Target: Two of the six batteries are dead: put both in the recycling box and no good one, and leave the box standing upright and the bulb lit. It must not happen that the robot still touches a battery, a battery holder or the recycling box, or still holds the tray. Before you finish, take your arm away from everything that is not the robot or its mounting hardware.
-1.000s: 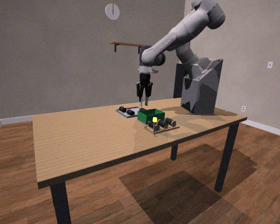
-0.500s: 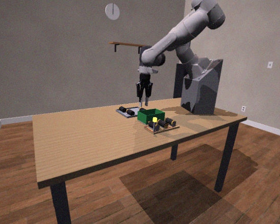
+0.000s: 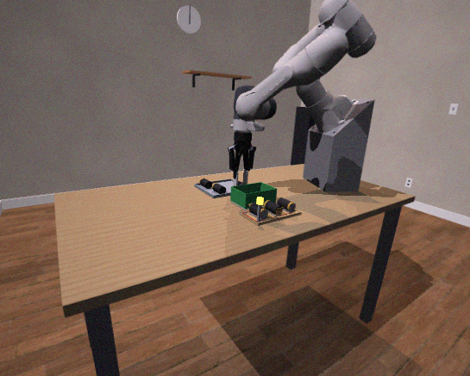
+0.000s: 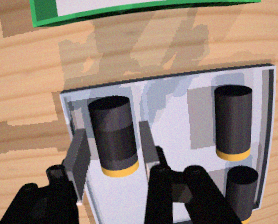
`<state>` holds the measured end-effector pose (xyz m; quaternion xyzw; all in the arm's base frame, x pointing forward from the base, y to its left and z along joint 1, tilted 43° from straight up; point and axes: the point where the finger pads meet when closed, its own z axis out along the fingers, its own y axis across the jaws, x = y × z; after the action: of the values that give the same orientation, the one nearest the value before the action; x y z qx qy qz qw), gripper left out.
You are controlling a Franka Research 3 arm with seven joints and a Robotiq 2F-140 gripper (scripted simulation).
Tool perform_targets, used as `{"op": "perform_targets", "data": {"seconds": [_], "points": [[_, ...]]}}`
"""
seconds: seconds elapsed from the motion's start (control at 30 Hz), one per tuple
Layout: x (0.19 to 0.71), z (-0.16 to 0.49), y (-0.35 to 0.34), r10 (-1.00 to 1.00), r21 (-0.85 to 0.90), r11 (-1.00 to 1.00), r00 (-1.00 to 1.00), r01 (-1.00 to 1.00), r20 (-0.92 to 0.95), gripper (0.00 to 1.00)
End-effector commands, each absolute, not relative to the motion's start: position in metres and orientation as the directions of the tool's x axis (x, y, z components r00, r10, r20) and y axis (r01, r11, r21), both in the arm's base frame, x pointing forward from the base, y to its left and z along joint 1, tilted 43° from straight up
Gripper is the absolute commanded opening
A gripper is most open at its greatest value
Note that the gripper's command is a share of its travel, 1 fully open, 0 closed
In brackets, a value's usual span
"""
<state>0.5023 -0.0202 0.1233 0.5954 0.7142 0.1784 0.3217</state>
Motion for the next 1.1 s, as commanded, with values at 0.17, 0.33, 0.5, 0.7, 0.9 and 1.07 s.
{"op": "perform_targets", "data": {"seconds": [0.17, 0.33, 0.5, 0.7, 0.9, 1.07], "points": [[0.5094, 0.1166, -0.0195, 0.962, 0.636, 0.242, -0.098, 0.732, -0.253, 0.29], [0.5105, 0.1154, -0.0197, 0.962, 0.636, 0.242, -0.098, 0.732, -0.253, 0.29], [0.5105, 0.1154, -0.0197, 0.962, 0.636, 0.242, -0.098, 0.732, -0.253, 0.29], [0.5105, 0.1154, -0.0197, 0.962, 0.636, 0.242, -0.098, 0.732, -0.253, 0.16], [0.5105, 0.1154, -0.0197, 0.962, 0.636, 0.242, -0.098, 0.732, -0.253, 0.16], [0.5105, 0.1154, -0.0197, 0.962, 0.636, 0.242, -0.098, 0.732, -0.253, 0.16]]}}
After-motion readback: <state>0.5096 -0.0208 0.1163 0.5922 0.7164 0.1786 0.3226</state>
